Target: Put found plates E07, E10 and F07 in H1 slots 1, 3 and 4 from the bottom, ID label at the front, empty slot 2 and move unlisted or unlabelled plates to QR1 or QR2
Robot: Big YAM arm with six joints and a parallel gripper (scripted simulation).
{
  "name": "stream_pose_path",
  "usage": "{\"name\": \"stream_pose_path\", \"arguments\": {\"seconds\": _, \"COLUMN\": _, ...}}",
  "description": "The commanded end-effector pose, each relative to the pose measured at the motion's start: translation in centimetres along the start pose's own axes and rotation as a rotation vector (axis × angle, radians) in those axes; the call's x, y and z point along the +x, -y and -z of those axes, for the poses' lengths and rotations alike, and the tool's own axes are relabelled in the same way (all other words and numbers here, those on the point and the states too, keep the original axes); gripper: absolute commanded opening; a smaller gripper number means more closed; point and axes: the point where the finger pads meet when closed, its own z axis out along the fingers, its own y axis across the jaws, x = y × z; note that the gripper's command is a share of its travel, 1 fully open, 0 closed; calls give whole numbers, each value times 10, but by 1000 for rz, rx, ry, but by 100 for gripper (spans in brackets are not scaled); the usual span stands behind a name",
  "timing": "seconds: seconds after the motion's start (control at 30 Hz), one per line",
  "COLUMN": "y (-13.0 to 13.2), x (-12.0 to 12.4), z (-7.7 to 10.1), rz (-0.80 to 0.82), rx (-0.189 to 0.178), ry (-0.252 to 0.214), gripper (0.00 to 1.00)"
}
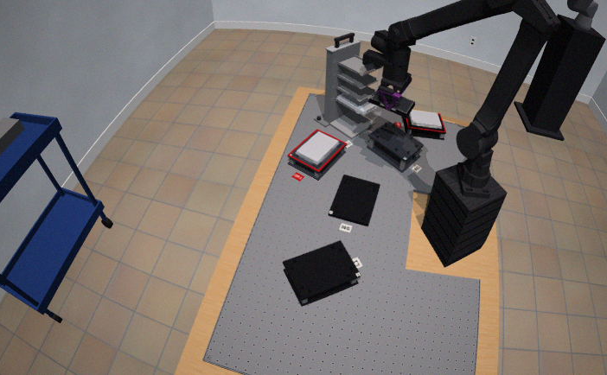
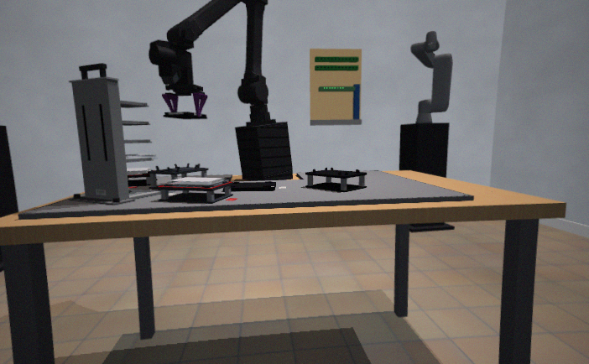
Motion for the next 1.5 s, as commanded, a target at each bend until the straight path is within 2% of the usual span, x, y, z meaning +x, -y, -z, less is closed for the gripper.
{"name": "stream_pose_path", "arguments": {"seconds": 0.0, "y": -4, "x": -2, "z": 6, "rz": 49, "rx": 5, "ry": 7, "gripper": 86}}
{"name": "stream_pose_path", "arguments": {"seconds": 0.13, "y": -16, "x": -8, "z": 8, "rz": 115, "rx": 6, "ry": 12, "gripper": 86}}
{"name": "stream_pose_path", "arguments": {"seconds": 0.4, "y": -12, "x": -7, "z": 6, "rz": 236, "rx": 5, "ry": 8, "gripper": 86}}
{"name": "stream_pose_path", "arguments": {"seconds": 0.5, "y": -26, "x": -10, "z": 9, "rz": 298, "rx": 10, "ry": 18, "gripper": 86}}
{"name": "stream_pose_path", "arguments": {"seconds": 0.57, "y": -26, "x": -10, "z": 9, "rz": 298, "rx": 10, "ry": 18, "gripper": 86}}
{"name": "stream_pose_path", "arguments": {"seconds": 0.6, "y": -30, "x": -10, "z": 2, "rz": 316, "rx": -2, "ry": -3, "gripper": 86}}
{"name": "stream_pose_path", "arguments": {"seconds": 0.77, "y": -45, "x": -14, "z": 9, "rz": 398, "rx": 11, "ry": 19, "gripper": 86}}
{"name": "stream_pose_path", "arguments": {"seconds": 1.23, "y": -85, "x": -22, "z": 7, "rz": 598, "rx": 8, "ry": 16, "gripper": 86}}
{"name": "stream_pose_path", "arguments": {"seconds": 1.47, "y": -81, "x": -21, "z": 6, "rz": 700, "rx": 8, "ry": 14, "gripper": 86}}
